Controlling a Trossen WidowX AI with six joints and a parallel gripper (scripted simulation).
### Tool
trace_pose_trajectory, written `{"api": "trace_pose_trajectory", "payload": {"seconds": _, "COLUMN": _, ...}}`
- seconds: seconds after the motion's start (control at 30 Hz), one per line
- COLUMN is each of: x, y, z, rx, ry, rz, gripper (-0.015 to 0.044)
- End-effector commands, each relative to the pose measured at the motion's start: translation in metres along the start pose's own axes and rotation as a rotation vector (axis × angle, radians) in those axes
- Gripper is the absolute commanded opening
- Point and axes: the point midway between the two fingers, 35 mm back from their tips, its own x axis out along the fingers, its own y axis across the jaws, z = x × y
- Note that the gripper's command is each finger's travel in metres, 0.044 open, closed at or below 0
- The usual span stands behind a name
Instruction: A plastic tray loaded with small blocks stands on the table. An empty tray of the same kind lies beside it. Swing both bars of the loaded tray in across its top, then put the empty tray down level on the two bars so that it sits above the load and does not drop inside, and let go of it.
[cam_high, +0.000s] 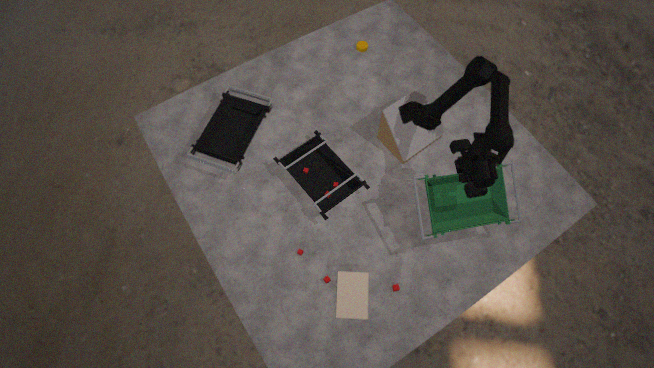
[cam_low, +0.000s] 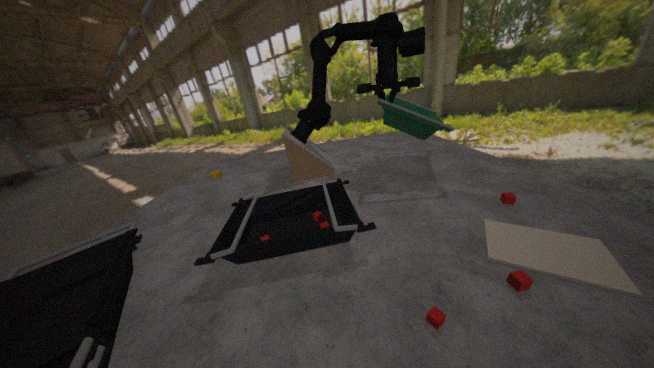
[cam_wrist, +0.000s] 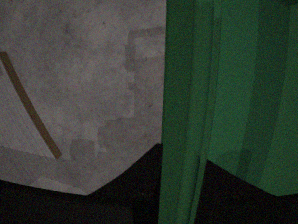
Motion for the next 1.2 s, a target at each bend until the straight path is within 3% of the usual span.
{"api": "trace_pose_trajectory", "payload": {"seconds": 0.0, "x": -0.012, "y": -0.006, "z": 0.004, "rx": -0.010, "ry": 0.000, "rz": -0.019, "gripper": 0.0000}}
{"api": "trace_pose_trajectory", "payload": {"seconds": 0.87, "x": -0.012, "y": -0.007, "z": 0.003, "rx": -0.009, "ry": 0.001, "rz": -0.019, "gripper": 0.0000}}
{"api": "trace_pose_trajectory", "payload": {"seconds": 1.17, "x": -0.003, "y": -0.018, "z": -0.024, "rx": 0.063, "ry": 0.036, "rz": 0.014, "gripper": 0.0000}}
